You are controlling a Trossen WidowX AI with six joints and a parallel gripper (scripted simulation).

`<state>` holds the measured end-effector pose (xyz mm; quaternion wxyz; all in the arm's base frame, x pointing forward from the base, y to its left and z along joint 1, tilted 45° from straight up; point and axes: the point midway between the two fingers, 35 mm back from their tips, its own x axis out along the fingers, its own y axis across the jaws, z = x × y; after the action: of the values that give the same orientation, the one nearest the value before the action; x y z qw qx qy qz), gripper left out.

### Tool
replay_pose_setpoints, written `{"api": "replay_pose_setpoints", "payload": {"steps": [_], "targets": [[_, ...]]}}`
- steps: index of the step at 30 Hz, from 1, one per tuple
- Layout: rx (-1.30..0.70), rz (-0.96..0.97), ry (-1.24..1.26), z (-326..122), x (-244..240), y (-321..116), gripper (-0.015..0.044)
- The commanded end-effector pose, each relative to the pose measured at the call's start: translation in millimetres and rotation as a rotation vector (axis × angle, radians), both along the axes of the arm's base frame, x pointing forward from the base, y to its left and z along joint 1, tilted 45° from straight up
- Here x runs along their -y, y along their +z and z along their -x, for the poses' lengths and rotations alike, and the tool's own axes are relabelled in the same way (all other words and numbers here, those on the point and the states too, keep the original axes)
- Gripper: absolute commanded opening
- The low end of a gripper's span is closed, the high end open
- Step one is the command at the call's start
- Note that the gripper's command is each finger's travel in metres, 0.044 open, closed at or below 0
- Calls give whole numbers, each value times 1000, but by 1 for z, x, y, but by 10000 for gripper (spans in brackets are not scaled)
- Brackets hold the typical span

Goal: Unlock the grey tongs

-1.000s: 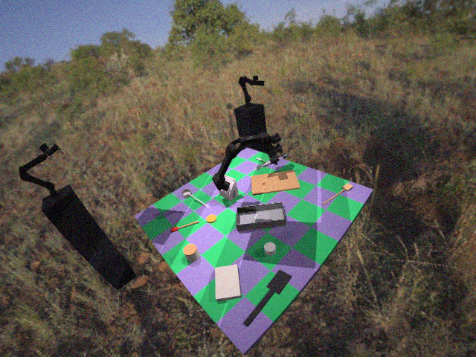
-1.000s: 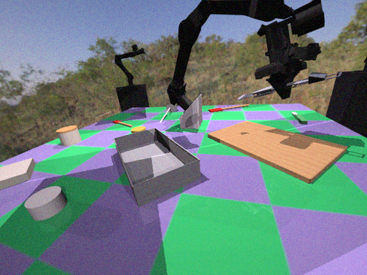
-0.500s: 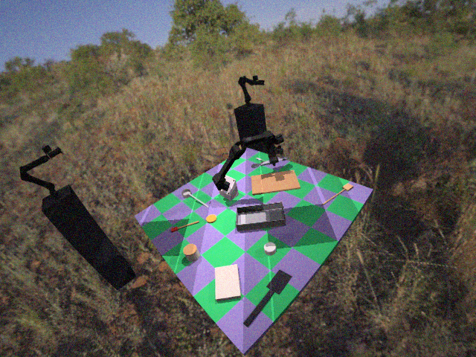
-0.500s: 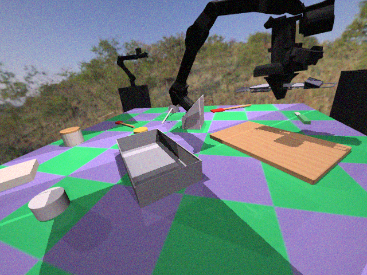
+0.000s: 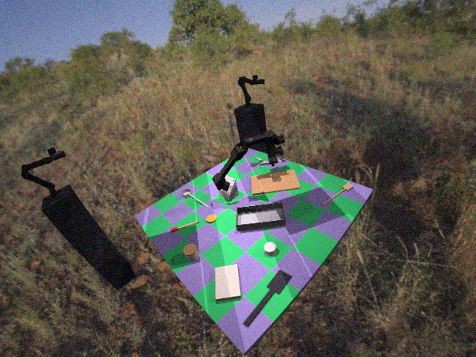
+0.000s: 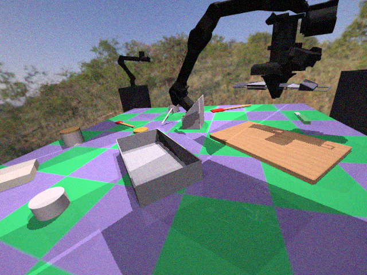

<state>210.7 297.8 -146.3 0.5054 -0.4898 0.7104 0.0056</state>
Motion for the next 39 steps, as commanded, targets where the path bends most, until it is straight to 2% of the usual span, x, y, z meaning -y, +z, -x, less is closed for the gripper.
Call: {"api": "replay_pose_setpoints", "payload": {"steps": [1, 39], "targets": [[1, -6, -7, 0, 0, -1, -150], [2, -6, -7, -3, 39, -49, -150]]}}
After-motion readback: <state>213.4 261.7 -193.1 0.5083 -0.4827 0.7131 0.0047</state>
